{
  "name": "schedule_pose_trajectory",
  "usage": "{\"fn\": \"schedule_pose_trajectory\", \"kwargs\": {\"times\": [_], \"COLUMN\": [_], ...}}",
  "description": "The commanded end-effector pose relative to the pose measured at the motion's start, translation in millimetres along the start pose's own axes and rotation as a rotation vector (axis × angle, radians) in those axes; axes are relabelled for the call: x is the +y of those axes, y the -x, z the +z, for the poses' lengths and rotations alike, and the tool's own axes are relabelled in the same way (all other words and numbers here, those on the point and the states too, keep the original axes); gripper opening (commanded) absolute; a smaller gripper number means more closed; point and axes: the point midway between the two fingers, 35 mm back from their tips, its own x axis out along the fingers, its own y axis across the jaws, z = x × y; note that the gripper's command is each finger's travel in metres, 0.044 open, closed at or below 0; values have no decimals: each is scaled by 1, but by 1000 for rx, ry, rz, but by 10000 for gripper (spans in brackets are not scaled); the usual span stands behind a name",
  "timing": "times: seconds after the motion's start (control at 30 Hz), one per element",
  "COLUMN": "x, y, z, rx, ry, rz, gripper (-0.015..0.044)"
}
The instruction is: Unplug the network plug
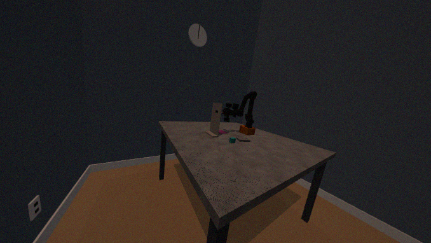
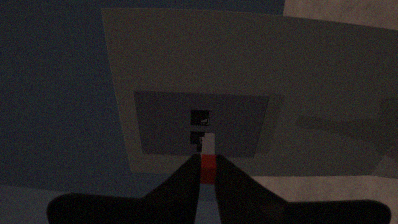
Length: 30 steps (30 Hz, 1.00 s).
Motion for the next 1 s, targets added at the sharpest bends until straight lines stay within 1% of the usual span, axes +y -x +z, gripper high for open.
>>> {"fn": "schedule_pose_trajectory", "kwargs": {"times": [0.0, 0.57, 0.97], "x": [0, 0, 17], "y": [3, 12, 15], "z": [-1, -2, -3], "rx": [5, 0, 2], "ry": [0, 1, 1], "rz": [2, -1, 0], "gripper": [0, 0, 0]}}
